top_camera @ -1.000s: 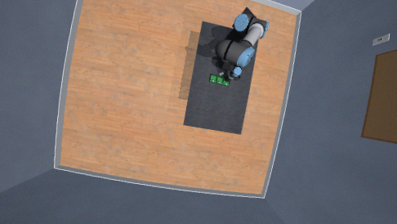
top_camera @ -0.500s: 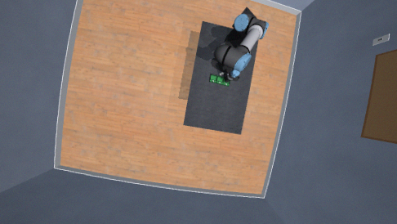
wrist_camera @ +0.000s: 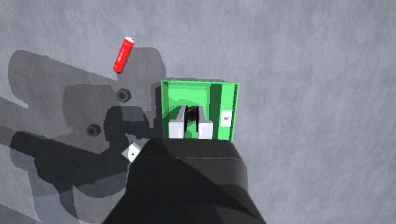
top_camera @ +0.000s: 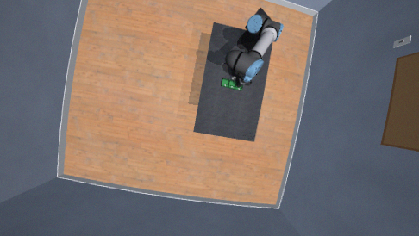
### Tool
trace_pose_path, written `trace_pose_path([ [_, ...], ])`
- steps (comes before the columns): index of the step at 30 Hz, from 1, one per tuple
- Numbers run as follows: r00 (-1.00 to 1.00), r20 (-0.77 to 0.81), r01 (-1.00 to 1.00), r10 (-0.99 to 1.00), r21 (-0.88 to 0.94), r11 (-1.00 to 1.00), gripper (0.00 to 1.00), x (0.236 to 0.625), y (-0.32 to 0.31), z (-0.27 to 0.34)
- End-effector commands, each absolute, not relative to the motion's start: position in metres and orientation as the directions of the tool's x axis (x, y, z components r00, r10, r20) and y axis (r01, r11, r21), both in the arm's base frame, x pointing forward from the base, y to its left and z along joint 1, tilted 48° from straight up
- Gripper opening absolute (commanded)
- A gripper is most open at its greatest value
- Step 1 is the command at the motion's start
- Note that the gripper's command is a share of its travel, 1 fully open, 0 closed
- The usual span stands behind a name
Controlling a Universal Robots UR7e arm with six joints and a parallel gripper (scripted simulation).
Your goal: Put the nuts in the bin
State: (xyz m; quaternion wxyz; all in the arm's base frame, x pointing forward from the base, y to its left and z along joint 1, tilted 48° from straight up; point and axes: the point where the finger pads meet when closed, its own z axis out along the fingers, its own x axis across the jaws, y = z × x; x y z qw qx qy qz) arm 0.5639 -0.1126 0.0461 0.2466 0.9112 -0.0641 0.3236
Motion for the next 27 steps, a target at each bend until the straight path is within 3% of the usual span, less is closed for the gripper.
trace_pose_path([
  [1, 0.78, 0.624, -0.276, 0.045, 0.408, -0.87, 0.34, 0.5651, -0.1124, 0.0474],
  [6, 0.78, 0.624, -0.276, 0.045, 0.408, -0.87, 0.34, 0.5652, -0.1125, 0.0475],
  [7, 0.78, 0.624, -0.276, 0.045, 0.408, -0.87, 0.64, 0.5652, -0.1125, 0.0475],
  [27, 0.781, 0.623, -0.274, 0.045, 0.408, -0.871, 0.64, 0.5619, -0.109, 0.05],
])
